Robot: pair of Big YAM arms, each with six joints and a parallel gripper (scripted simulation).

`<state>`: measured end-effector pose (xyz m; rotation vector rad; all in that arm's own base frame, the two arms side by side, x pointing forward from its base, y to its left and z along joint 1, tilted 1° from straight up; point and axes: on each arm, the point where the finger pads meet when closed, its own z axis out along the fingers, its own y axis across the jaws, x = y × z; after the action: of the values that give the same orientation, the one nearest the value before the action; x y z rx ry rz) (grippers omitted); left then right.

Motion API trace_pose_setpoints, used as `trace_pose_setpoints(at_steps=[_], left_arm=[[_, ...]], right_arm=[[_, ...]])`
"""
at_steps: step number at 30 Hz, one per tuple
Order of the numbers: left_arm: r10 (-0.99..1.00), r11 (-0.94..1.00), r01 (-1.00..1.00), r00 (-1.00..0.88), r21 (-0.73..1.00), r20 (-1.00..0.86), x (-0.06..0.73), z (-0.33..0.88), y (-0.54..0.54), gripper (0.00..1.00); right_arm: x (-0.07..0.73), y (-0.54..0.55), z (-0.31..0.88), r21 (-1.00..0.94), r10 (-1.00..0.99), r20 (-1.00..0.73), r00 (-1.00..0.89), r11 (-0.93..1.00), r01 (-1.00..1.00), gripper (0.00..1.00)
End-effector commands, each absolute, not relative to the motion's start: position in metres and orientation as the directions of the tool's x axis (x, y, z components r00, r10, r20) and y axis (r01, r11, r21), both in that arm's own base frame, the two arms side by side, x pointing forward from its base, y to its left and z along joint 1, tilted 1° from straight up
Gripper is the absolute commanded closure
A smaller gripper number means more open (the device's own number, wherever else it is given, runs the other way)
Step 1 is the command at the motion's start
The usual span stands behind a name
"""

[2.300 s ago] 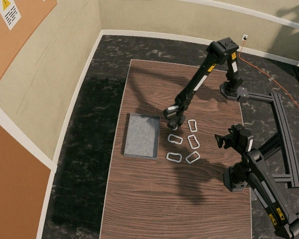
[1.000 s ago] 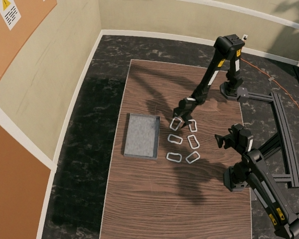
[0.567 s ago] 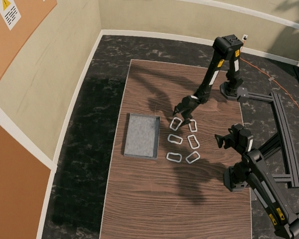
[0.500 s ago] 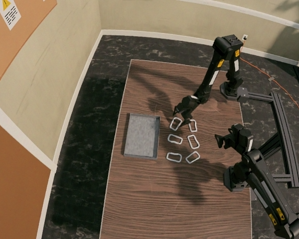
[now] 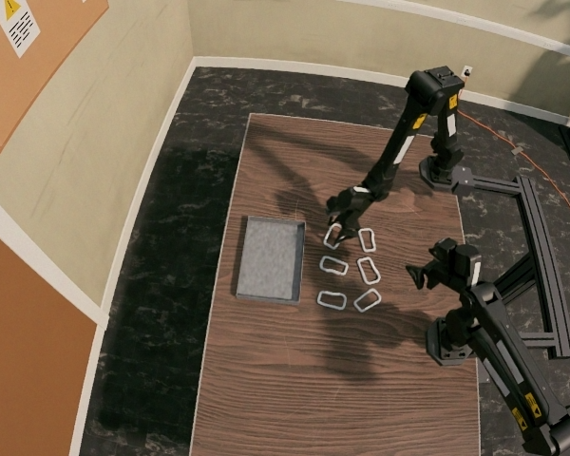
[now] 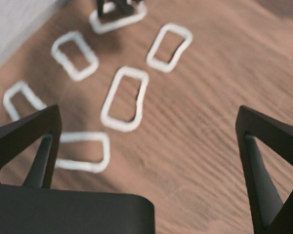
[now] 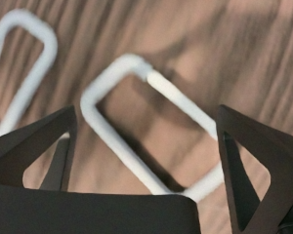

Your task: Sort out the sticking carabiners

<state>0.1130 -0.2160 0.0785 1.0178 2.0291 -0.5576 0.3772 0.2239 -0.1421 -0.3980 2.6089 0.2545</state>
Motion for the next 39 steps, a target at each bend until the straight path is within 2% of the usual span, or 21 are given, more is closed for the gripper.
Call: trace_pose_setpoints(at_steps=[1,6,10,20,29,39], left_arm=[[0.374,0.677,0.723,-0.495,-0.134,-0.784,0.109,0.105,-0.229,0.00],[0.314,0.774,0.622,-0.537,-0.117,-0.783,0.113,0.103,-0.225,0.00],[0.278,0.809,0.577,-0.541,-0.110,-0.794,0.116,0.105,-0.223,0.00],[0.227,0.882,0.471,-0.444,-0.010,-0.867,0.124,0.119,-0.219,0.00],[0.225,0.882,0.472,-0.436,-0.009,-0.871,0.124,0.120,-0.218,0.00],[0.233,0.886,0.463,-0.440,0.003,-0.867,0.126,0.109,-0.211,0.00]], right_arm=[[0.406,0.245,-0.138,0.196,-0.012,-0.412,-0.911,0.975,-0.101,0.21],[0.414,0.266,-0.139,0.219,0.145,-0.285,-0.948,0.972,0.083,0.21],[0.416,0.274,-0.137,0.220,0.210,-0.239,-0.948,0.963,0.158,0.21],[0.393,0.343,-0.124,0.115,0.391,-0.035,-0.920,0.916,0.385,0.21],[0.363,0.330,-0.151,-0.021,0.292,-0.002,-0.957,0.956,0.292,0.21],[0.377,0.345,-0.141,0.029,0.304,-0.030,-0.952,0.952,0.304,0.21]])
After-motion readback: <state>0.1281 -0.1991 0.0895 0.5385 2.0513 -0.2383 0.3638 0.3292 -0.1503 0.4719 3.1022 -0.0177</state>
